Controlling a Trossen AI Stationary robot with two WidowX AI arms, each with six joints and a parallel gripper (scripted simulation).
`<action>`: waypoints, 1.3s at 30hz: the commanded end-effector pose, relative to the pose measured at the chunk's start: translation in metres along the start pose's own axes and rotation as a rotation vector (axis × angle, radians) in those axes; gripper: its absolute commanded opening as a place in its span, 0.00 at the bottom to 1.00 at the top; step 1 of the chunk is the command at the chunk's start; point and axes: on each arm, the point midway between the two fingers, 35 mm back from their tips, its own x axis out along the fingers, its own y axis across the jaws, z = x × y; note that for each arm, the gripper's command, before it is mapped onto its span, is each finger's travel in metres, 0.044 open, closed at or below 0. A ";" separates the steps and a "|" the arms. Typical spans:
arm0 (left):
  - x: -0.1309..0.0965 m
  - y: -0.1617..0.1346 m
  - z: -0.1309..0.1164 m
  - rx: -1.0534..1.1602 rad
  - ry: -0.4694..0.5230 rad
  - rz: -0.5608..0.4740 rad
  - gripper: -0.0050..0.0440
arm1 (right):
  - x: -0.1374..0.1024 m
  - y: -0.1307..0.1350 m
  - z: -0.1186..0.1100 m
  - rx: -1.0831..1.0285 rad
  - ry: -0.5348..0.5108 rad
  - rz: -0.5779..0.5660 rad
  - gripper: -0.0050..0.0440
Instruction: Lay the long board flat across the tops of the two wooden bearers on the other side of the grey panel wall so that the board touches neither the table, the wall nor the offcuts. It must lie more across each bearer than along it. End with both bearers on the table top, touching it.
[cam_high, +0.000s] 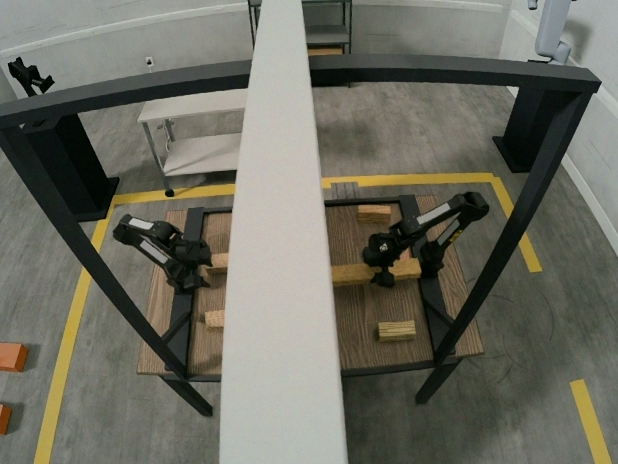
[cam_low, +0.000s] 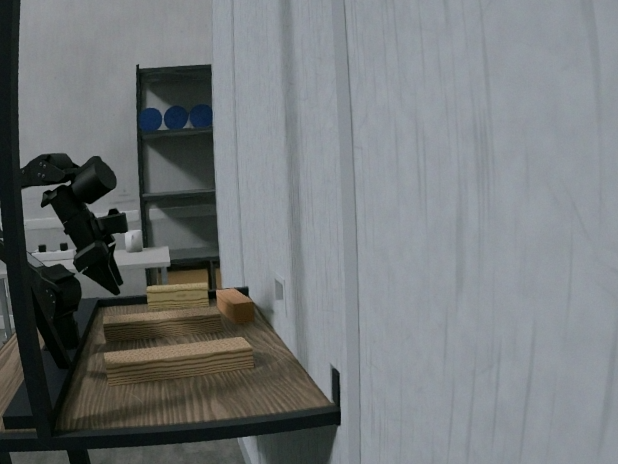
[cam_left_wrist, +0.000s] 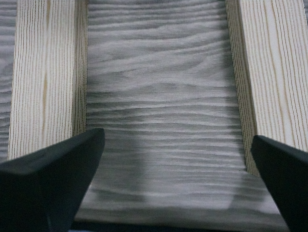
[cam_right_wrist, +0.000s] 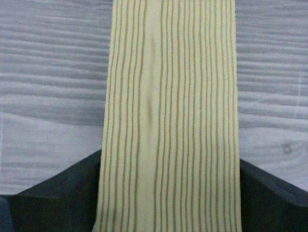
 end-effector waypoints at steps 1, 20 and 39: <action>-0.006 -0.001 0.009 -0.005 -0.021 -0.008 0.92 | -0.009 0.000 0.023 0.018 -0.062 0.003 0.65; -0.005 0.000 0.030 -0.004 -0.023 -0.007 0.92 | 0.005 0.001 0.054 0.013 -0.064 0.006 0.65; -0.004 0.000 0.054 -0.004 -0.026 -0.006 0.92 | 0.003 0.002 0.055 0.013 -0.071 0.007 0.65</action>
